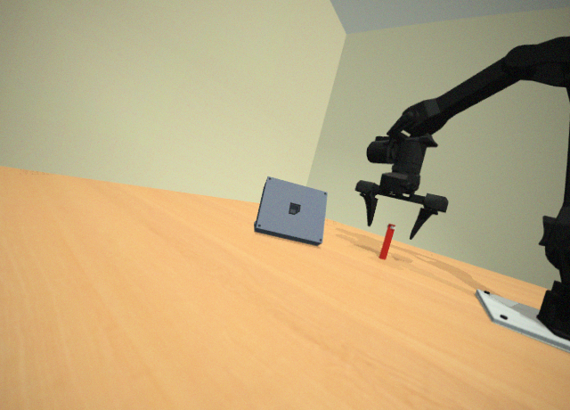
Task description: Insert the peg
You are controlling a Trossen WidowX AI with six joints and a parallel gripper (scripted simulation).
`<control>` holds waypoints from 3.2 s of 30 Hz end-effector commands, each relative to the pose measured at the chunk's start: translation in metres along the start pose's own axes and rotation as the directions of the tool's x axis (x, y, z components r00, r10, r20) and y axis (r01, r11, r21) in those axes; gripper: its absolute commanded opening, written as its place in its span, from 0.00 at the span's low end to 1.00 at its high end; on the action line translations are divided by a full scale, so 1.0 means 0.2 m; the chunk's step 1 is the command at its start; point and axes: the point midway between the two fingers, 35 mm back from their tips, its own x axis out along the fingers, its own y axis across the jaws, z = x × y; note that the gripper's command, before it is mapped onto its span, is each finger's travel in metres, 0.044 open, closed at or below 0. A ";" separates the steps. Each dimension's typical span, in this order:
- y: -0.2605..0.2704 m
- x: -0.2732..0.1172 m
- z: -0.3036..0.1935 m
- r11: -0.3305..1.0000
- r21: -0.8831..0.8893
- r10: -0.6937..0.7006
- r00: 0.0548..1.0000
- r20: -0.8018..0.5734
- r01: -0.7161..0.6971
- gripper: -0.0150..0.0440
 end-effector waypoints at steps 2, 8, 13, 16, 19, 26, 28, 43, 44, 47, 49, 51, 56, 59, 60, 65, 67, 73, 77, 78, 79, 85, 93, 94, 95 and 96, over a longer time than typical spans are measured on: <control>0.01 0.05 0.01 1.000 0.003 0.002 1.000 0.006 -0.002 1.00; 0.01 0.09 0.01 1.000 0.003 0.002 1.000 0.006 -0.002 1.00; 0.01 0.11 0.01 1.000 0.003 0.002 1.000 0.006 -0.002 1.00; 0.01 0.10 0.00 1.000 0.000 0.002 1.000 0.001 -0.002 0.87; 0.01 0.10 0.00 1.000 0.000 0.002 1.000 0.001 -0.002 0.73; 0.01 0.10 0.00 1.000 0.000 0.002 1.000 0.001 -0.002 0.42; 0.01 0.10 0.00 1.000 0.000 0.002 1.000 0.001 -0.002 0.33; 0.01 0.08 0.00 1.000 0.000 0.002 1.000 0.001 -0.002 0.25; 0.00 0.07 0.00 1.000 0.000 0.002 1.000 0.001 -0.002 0.25; 0.00 0.02 0.00 1.000 0.001 0.002 1.000 0.002 -0.002 0.25; 0.00 -0.02 0.00 1.000 0.001 0.002 1.000 0.002 -0.002 0.25; 0.00 -0.06 0.00 1.000 0.001 0.002 1.000 0.003 -0.002 0.25; 0.00 -0.15 0.00 1.000 0.002 0.002 1.000 0.004 -0.002 0.25; 0.00 -0.20 -0.01 1.000 0.002 0.002 1.000 0.004 -0.002 0.25; 0.00 -0.22 -0.01 1.000 0.003 0.002 1.000 0.005 -0.002 0.25; 0.01 -0.30 -0.01 1.000 0.003 0.002 1.000 0.005 -0.002 0.25; 0.01 -0.32 -0.01 1.000 0.003 0.002 1.000 0.006 -0.002 0.25; 0.01 -0.32 0.00 1.000 -0.004 0.007 1.000 -0.003 -0.007 0.25; 0.00 -0.31 0.01 1.000 -0.014 0.015 1.000 -0.018 -0.016 0.25; 0.00 -0.31 0.02 1.000 -0.017 0.017 1.000 -0.022 -0.018 0.25; 0.00 -0.31 0.02 1.000 -0.020 0.019 0.999 -0.026 -0.020 0.25; -0.02 -0.30 0.04 0.999 -0.036 0.030 0.998 -0.048 -0.032 0.25; -0.03 -0.28 0.07 0.997 -0.057 0.042 0.996 -0.080 -0.047 0.25; -0.03 -0.28 0.07 0.997 -0.060 0.043 0.996 -0.084 -0.049 0.25; -0.04 -0.28 0.08 0.997 -0.062 0.045 0.995 -0.088 -0.050 0.25; -0.04 -0.28 0.08 0.997 -0.065 0.046 0.995 -0.092 -0.052 0.25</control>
